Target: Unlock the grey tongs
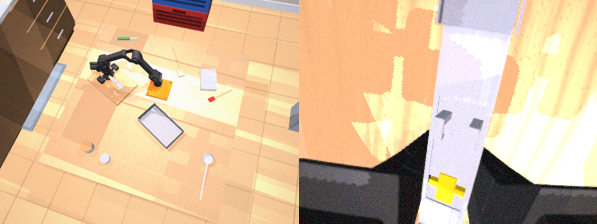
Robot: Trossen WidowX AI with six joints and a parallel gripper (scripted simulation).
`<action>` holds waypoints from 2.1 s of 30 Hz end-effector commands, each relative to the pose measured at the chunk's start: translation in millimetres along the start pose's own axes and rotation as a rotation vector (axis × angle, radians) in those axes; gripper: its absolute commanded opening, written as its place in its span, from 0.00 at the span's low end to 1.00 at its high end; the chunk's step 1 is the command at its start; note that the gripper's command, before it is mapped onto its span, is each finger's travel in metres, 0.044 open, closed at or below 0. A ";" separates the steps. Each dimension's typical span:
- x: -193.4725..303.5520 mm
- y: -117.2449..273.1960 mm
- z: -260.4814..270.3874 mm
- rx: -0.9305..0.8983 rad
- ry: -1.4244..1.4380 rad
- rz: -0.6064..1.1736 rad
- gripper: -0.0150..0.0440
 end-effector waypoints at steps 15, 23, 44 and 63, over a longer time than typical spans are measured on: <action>0.0 0.1 0.0 0.000 0.000 0.000 1.00; -2.3 28.1 -34.7 0.000 0.000 -0.003 1.00; 30.6 141.8 -144.4 0.001 0.007 -0.041 1.00; 31.6 148.6 -143.8 0.000 0.007 -0.050 1.00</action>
Point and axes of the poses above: the point midway between the two fingers, 35 mm back from their tips, its own y axis back along the fingers, its own z axis across the jaws, x = y × z, the point moved 10 cm from there along y, back along the fingers, and after that the axes turned 11 degrees about y, right-handed, at the moved point
